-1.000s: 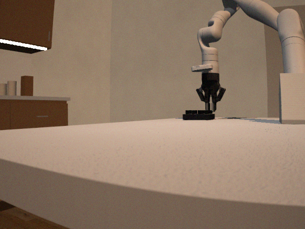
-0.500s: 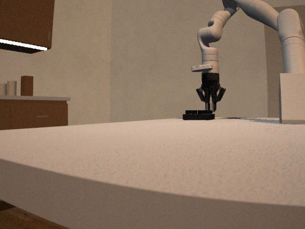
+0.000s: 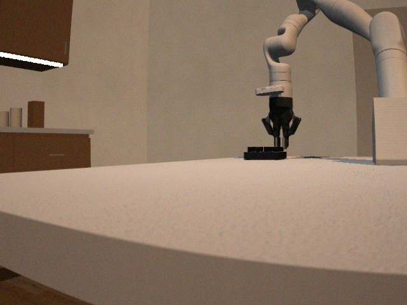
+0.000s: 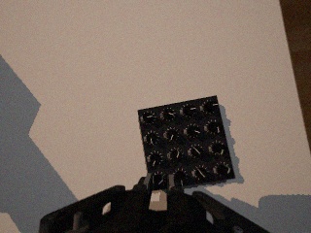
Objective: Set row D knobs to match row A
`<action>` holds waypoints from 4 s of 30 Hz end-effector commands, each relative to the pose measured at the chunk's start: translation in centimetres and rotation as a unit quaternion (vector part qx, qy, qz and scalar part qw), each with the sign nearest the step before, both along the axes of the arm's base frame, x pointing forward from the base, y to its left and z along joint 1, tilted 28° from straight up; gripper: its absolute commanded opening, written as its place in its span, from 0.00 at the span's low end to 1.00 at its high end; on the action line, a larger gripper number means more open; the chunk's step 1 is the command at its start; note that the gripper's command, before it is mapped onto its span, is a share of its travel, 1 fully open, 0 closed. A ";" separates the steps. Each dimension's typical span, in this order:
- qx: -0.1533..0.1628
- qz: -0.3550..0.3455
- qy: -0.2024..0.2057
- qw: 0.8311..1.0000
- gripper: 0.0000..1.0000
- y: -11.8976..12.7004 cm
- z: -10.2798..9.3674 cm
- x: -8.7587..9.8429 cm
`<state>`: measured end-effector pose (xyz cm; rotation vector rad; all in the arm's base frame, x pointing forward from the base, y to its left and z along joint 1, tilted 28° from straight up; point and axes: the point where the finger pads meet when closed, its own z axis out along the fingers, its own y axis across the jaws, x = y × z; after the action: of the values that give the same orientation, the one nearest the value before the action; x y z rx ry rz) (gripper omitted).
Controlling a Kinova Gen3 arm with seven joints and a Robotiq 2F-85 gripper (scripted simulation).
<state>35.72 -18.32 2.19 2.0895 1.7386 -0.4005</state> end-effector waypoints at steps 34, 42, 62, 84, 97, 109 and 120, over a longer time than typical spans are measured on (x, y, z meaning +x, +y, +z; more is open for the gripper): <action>0.000 0.000 0.001 1.000 0.08 0.0 -0.1 0.0; 0.000 0.011 0.006 1.000 0.08 0.0 -0.1 0.0; -0.004 0.131 0.070 0.989 0.08 0.0 -0.1 0.0; -0.006 0.191 0.102 0.976 0.08 0.0 -0.1 0.0; -0.006 0.191 0.102 0.976 0.19 0.0 -0.1 0.0; -0.006 0.191 0.102 0.976 0.19 0.0 -0.1 0.0; -0.006 0.191 0.102 0.976 0.19 0.1 0.1 0.0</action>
<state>35.58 -18.29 2.12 1.7003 2.1935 -0.5227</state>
